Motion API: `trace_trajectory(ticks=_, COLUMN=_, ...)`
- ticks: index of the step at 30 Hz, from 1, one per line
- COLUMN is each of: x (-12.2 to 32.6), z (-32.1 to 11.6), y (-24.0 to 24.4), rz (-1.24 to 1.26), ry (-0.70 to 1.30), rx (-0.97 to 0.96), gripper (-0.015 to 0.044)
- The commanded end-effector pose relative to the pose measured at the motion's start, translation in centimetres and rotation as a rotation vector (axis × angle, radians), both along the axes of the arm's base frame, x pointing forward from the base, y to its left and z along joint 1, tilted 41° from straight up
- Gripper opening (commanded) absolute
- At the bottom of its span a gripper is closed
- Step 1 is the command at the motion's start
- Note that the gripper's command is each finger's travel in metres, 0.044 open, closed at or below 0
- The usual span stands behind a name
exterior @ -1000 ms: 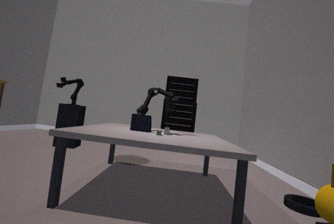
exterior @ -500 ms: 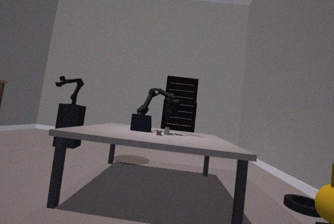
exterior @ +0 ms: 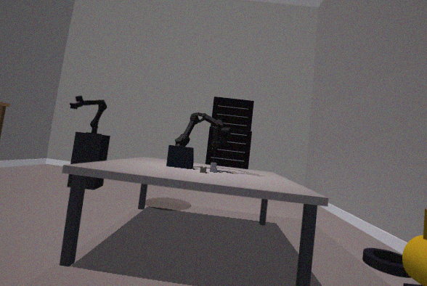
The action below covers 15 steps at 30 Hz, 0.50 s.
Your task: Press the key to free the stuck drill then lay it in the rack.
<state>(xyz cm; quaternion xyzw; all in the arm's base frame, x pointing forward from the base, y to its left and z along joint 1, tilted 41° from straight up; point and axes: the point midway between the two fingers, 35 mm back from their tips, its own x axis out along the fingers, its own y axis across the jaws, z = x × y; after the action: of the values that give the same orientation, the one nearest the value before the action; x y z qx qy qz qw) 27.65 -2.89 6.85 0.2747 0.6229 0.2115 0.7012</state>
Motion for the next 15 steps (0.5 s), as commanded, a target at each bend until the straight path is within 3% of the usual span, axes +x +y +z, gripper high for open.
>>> trace_trajectory(ticks=1, x=-0.09, z=-0.08, y=0.31, rz=0.004, ry=0.007, rx=0.008, gripper=0.0000)
trace_trajectory(ticks=15, x=-0.35, z=-0.01, y=0.27, rz=0.004, ry=0.007, rx=0.008, gripper=0.0000)
